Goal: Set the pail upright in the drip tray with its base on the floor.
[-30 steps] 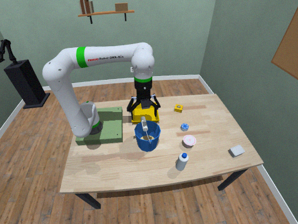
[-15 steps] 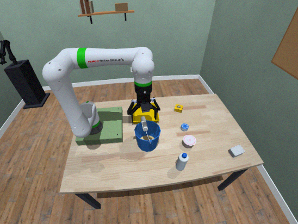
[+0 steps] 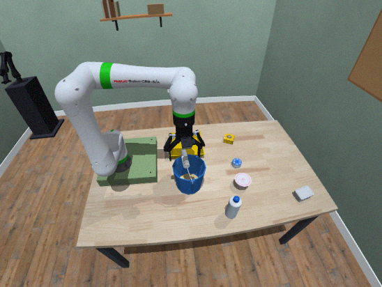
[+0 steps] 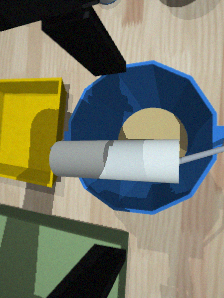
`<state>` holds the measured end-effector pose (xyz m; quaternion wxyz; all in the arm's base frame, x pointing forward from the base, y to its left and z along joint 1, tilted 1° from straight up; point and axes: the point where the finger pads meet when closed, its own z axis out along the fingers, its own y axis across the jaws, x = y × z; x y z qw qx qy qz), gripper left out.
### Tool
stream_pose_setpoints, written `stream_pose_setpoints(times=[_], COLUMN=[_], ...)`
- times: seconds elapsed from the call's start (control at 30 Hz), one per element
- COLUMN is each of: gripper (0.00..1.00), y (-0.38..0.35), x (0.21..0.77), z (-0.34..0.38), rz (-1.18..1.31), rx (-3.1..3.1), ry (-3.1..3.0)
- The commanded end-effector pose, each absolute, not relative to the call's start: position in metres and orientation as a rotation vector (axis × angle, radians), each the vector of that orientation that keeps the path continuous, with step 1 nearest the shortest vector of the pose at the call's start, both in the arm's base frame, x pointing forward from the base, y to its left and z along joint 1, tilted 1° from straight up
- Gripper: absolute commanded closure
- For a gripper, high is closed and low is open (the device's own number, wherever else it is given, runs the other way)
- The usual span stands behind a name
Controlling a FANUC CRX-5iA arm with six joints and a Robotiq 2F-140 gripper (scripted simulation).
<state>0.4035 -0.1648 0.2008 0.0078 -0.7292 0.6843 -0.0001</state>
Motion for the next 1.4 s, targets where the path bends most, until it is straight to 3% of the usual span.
stream_pose_setpoints(times=[0.0,1.37], gripper=[0.0,0.0], y=[-0.1652,-0.1652], x=[0.4041,0.4042], z=[0.1941,0.1851], rz=[-0.003,-0.003], rx=[-2.279,-2.279], ry=[2.139,2.139])
